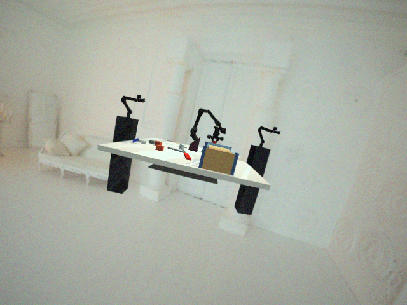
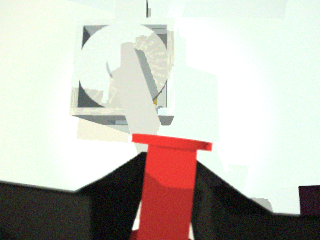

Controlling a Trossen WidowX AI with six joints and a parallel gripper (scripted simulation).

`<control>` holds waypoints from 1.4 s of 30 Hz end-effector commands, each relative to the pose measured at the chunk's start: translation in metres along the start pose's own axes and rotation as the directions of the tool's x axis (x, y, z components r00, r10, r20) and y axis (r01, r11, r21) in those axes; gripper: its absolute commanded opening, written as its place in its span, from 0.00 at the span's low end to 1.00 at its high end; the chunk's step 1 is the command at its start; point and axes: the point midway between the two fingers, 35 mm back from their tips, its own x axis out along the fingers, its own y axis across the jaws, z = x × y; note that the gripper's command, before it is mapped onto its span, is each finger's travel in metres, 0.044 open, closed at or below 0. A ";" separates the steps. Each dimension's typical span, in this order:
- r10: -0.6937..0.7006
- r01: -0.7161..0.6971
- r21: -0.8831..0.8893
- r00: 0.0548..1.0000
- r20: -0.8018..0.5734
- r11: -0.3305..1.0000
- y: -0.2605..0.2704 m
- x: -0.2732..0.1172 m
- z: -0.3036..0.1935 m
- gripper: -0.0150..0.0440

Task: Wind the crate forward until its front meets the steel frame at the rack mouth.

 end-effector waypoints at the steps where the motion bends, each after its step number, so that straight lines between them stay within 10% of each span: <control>1: -0.032 0.032 -0.009 0.999 0.020 0.999 -0.014 0.006 0.008 0.25; 42: -0.036 0.036 -0.008 0.999 0.023 0.999 -0.046 0.022 0.048 0.25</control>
